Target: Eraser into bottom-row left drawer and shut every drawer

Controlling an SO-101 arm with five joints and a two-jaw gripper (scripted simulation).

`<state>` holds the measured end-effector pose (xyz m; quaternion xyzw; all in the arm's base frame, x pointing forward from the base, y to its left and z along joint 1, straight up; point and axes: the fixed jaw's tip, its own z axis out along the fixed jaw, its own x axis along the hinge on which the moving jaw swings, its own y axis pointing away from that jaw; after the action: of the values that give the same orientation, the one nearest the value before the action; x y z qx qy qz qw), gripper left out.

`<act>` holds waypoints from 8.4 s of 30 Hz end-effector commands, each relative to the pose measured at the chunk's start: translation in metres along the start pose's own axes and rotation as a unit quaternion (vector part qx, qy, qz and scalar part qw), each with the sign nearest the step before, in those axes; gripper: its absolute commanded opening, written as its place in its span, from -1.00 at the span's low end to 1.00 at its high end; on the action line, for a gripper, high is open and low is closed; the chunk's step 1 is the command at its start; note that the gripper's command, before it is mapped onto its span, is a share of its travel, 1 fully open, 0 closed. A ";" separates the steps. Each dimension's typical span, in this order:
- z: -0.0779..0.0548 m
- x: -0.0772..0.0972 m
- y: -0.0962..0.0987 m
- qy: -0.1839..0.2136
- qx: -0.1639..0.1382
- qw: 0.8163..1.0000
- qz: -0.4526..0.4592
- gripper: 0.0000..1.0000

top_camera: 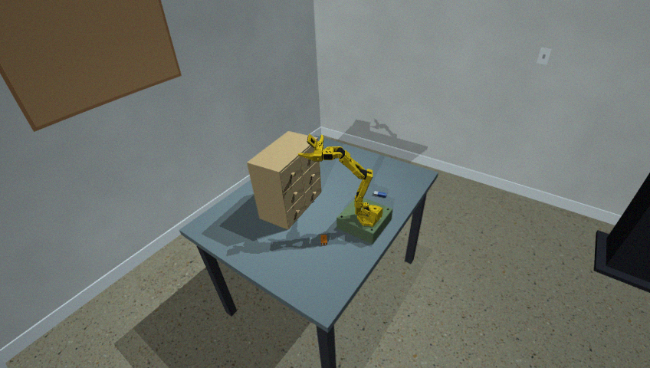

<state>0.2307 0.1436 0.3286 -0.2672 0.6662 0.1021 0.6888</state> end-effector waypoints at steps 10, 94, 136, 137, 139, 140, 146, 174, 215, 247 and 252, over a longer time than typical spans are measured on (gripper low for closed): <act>-0.001 -0.001 0.000 -0.002 0.000 1.000 0.001 1.00; -0.107 0.254 -0.001 0.460 0.094 0.867 0.163 0.00; -0.080 0.278 0.008 0.419 0.115 0.870 0.232 -0.10; -0.078 0.278 0.008 0.414 0.116 0.872 0.235 -0.10; -0.073 0.278 0.009 0.404 0.116 0.875 0.243 -0.11; -0.070 0.278 0.010 0.398 0.116 0.876 0.246 -0.12; -0.057 0.278 0.015 0.366 0.114 0.883 0.270 -0.16; -0.022 0.273 0.044 0.241 0.078 0.891 0.378 -0.31; -0.016 0.262 0.069 0.160 0.027 0.870 0.465 -0.55; 0.023 0.304 0.063 0.153 0.054 0.868 0.469 -0.57; 0.023 0.304 0.063 0.153 0.054 0.868 0.469 -0.57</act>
<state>0.2460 0.1447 0.0200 0.0938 0.8148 0.3352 0.4636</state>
